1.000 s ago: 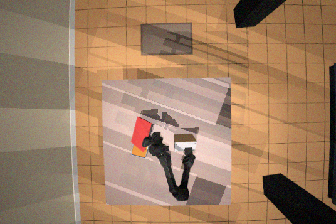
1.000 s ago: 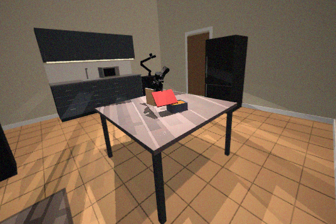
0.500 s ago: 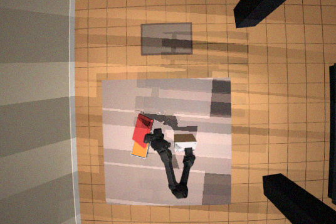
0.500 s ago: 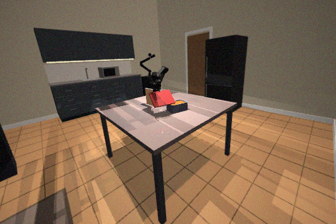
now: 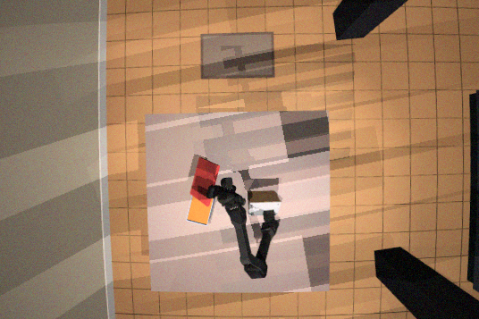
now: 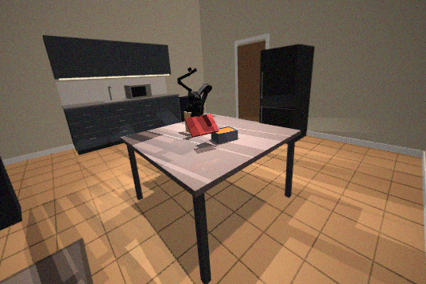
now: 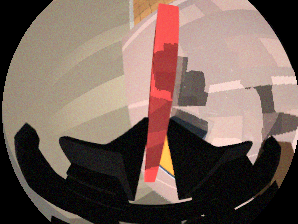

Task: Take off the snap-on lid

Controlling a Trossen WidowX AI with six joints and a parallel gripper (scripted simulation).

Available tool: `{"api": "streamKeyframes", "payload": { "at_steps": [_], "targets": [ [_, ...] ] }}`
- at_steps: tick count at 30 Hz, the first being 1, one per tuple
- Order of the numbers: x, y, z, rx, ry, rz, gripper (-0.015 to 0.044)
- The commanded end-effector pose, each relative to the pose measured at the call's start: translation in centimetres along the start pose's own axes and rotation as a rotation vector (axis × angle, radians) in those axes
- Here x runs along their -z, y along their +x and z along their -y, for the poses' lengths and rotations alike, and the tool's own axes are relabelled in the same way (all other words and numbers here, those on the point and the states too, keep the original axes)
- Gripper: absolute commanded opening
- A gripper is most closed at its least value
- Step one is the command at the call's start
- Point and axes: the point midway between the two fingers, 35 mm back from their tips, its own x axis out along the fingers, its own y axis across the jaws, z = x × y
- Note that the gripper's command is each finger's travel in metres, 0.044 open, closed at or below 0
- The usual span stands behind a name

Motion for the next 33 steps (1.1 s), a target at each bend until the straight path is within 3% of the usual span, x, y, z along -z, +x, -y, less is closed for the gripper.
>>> {"api": "streamKeyframes", "payload": {
  "at_steps": [1,33],
  "targets": [
    [-0.7,-0.3,-0.5,-0.015,-0.014,-0.001,0.0000],
    [-7.1,-1.0,-0.1,-0.015,-0.017,0.002,0.0000]
  ]
}}
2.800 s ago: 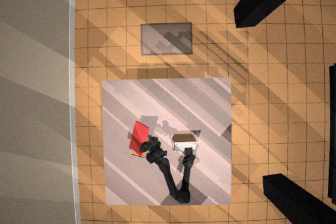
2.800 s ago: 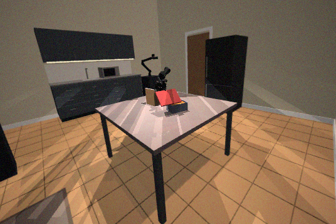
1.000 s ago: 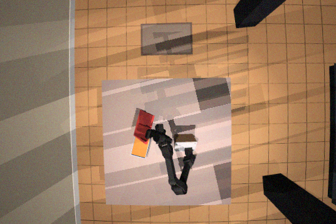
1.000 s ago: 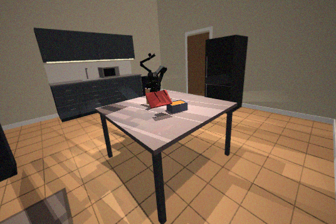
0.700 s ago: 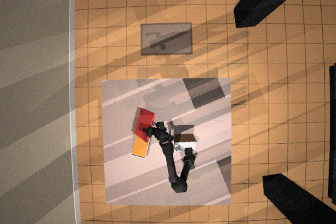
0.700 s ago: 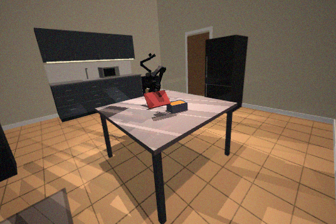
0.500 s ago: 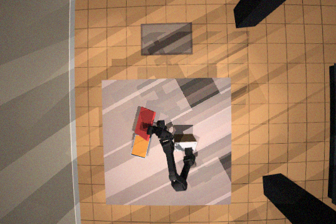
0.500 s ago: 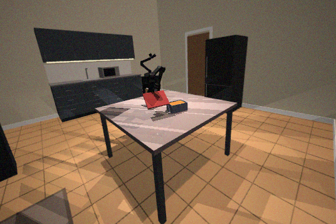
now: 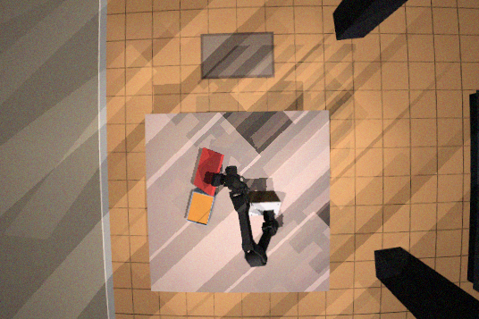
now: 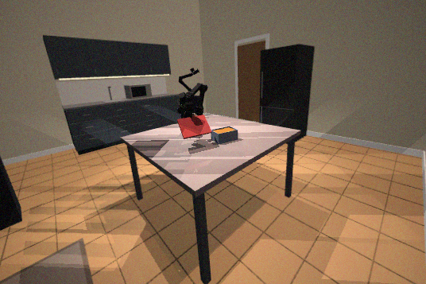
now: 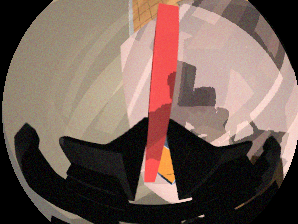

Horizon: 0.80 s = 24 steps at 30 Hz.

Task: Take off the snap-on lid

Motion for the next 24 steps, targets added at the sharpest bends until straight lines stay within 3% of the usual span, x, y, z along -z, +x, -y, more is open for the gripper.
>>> {"api": "streamKeyframes", "payload": {
  "at_steps": [1,24],
  "targets": [
    [-0.7,-0.4,-0.5,-0.016,-0.015,-0.001,0.0000],
    [-2.4,-0.1,0.3,-0.016,-0.016,0.000,0.0000]
  ]
}}
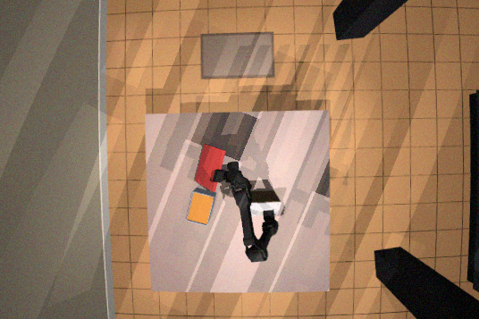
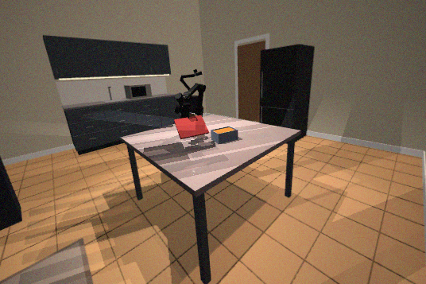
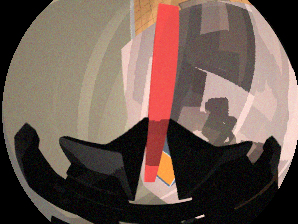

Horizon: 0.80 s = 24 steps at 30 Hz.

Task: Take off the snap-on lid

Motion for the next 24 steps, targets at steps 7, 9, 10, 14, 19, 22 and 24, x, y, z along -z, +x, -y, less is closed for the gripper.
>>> {"api": "streamKeyframes", "payload": {
  "at_steps": [7,9,10,14,19,22,24],
  "targets": [
    [0.1,0.7,1.0,-0.005,-0.005,-0.006,0.0000],
    [0.1,0.8,1.1,-0.005,-0.005,-0.006,0.0000],
    [0.1,0.9,1.2,-0.005,-0.005,-0.006,0.0000],
    [0.1,1.1,1.4,-0.005,-0.005,-0.006,0.0000],
    [0.1,1.3,1.7,-0.006,-0.005,-0.006,0.0000],
    [0.1,1.5,1.9,-0.006,-0.005,-0.006,0.0000],
    [0.1,1.6,2.0,-0.006,-0.005,-0.006,0.0000]
  ]
}}
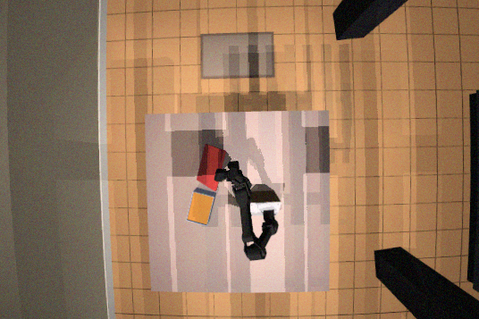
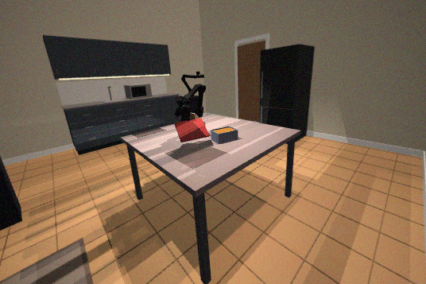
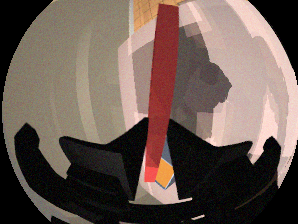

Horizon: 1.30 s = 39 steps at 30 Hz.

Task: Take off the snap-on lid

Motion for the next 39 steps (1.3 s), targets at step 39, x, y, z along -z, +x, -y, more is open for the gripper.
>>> {"api": "streamKeyframes", "payload": {
  "at_steps": [39],
  "targets": [
    [0.0,2.1,2.3,-0.008,0.002,-0.004,0.0000]
  ]
}}
